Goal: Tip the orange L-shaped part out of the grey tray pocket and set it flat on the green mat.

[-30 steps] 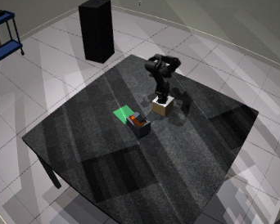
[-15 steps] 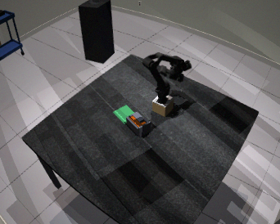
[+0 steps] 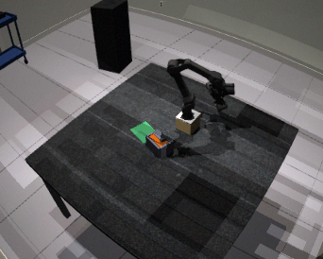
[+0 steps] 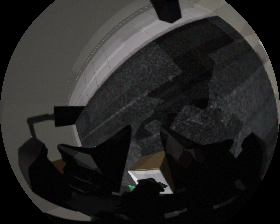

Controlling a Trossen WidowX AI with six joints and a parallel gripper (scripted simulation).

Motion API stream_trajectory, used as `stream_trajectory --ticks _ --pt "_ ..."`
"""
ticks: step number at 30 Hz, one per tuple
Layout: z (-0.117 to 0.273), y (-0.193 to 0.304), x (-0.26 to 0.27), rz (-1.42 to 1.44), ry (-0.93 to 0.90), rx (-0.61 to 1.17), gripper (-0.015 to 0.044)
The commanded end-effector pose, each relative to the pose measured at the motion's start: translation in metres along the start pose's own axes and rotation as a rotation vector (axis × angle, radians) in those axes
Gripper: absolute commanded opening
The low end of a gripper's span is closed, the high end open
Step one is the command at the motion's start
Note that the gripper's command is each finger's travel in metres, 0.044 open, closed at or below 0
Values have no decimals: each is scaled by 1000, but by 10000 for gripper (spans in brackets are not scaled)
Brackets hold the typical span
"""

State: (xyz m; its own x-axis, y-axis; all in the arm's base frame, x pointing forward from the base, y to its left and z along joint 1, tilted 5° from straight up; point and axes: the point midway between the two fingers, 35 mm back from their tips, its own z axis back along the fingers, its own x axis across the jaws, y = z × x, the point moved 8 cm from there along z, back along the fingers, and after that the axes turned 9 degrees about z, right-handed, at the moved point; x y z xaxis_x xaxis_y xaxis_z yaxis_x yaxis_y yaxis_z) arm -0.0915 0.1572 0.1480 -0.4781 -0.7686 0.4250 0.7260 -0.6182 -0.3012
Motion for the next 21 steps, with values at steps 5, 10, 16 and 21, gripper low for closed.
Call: stream_trajectory --ticks 5,10,16,21 --pt "48 32 -64 -509 220 -107 180" --pt "79 68 -91 -838 334 -176 180" --pt "113 124 -109 -1244 445 -257 180" --pt "135 177 -110 -1584 520 -317 180"
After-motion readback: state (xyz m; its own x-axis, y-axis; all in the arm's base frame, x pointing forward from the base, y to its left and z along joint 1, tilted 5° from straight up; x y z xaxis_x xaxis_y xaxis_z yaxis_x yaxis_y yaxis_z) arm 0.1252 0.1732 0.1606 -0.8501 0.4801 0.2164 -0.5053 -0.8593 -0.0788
